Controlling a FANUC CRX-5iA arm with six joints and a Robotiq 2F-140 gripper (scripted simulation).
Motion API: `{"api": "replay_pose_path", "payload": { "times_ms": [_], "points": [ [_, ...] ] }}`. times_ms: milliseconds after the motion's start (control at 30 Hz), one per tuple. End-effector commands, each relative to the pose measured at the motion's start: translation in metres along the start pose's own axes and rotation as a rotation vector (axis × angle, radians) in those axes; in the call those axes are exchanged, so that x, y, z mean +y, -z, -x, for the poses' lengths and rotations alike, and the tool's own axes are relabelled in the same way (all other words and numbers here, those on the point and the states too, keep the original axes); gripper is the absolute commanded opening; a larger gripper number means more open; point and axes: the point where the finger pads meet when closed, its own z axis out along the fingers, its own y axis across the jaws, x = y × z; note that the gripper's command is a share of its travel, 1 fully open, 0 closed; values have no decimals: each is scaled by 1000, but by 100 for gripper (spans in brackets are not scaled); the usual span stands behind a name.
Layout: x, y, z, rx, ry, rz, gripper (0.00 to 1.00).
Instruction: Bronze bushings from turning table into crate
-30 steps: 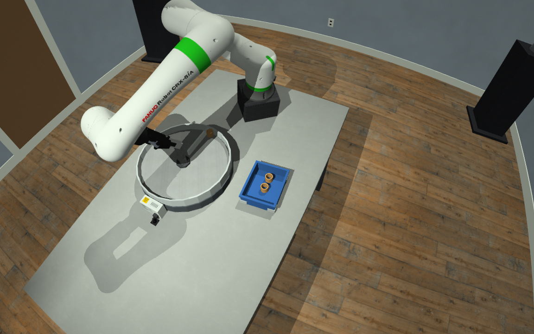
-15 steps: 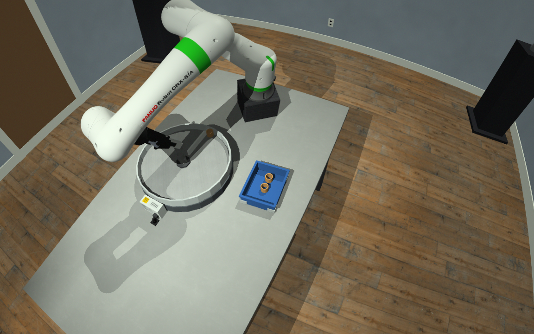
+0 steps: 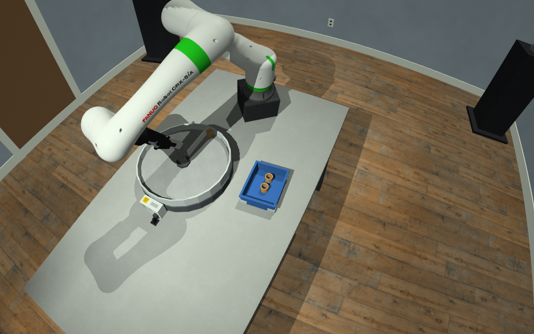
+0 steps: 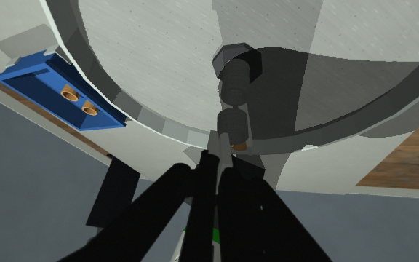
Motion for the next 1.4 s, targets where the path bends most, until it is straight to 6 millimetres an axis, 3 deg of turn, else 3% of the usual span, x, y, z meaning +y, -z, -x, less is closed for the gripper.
{"api": "replay_pose_path", "payload": {
  "times_ms": [0, 200, 1367],
  "points": [
    [0, -4, -4, 0, 0, 0, 0],
    [-1, -12, -10, 0, 0, 0, 0],
    [-1, -12, -11, 0, 0, 0, 0]
  ]
}}
